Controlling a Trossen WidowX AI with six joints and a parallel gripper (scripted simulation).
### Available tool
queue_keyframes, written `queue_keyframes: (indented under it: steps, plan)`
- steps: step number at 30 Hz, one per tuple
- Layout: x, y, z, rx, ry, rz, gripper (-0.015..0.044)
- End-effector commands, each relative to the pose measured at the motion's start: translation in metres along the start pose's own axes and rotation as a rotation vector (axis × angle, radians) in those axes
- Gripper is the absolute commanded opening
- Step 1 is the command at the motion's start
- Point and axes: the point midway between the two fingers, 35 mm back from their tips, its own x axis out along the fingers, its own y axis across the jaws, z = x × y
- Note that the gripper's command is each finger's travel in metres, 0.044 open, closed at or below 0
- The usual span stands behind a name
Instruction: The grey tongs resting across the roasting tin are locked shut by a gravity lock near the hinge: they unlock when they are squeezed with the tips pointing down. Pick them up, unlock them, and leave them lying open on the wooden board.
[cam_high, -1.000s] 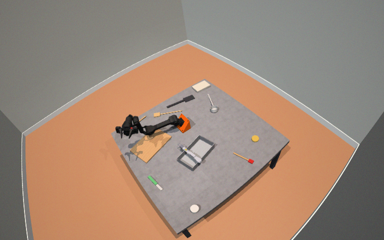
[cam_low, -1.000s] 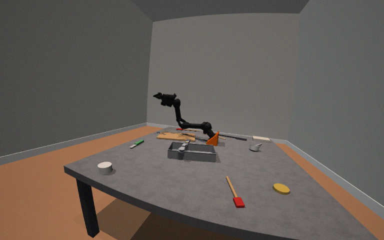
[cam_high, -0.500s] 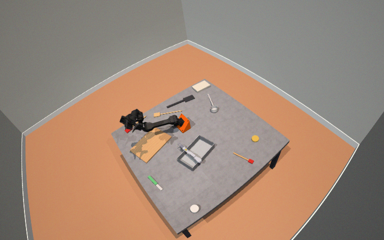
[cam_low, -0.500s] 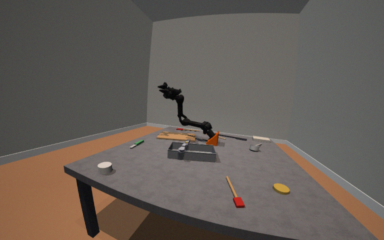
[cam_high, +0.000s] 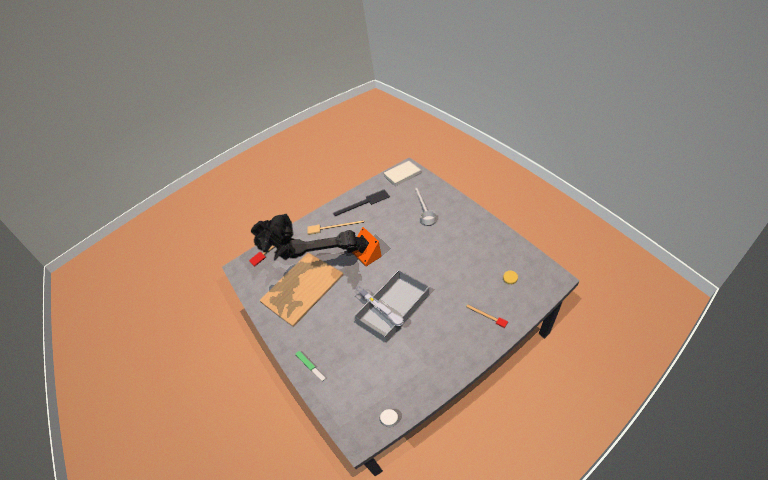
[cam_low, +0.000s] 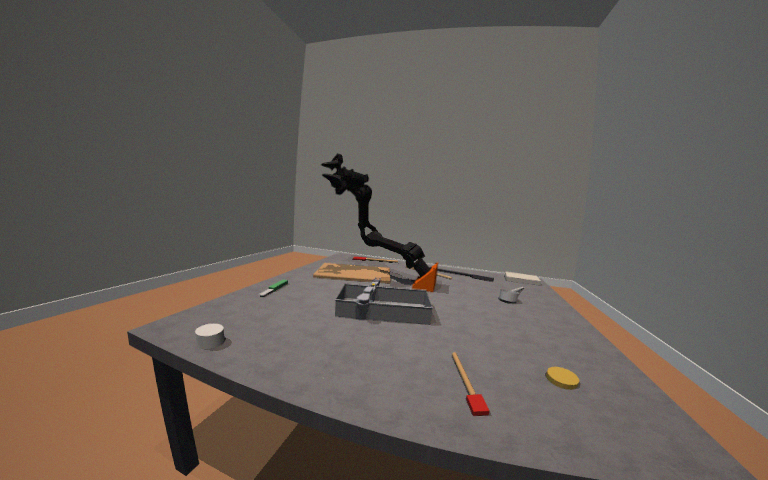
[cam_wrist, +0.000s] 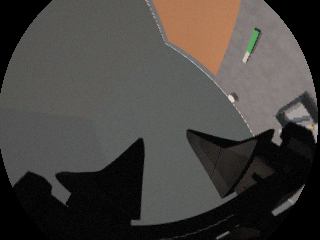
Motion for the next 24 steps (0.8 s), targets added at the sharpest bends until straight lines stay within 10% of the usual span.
queue_keyframes:
  steps: [1,17,24]
  plan:
    - [0.002,-0.005,-0.015,-0.102,0.019,-0.005,0.026]
    - [0.032,-0.126,-0.147,-1.351,0.319,-0.223,0.026]
    - [0.026,-0.233,-0.193,-2.243,0.758,-0.288,0.026]
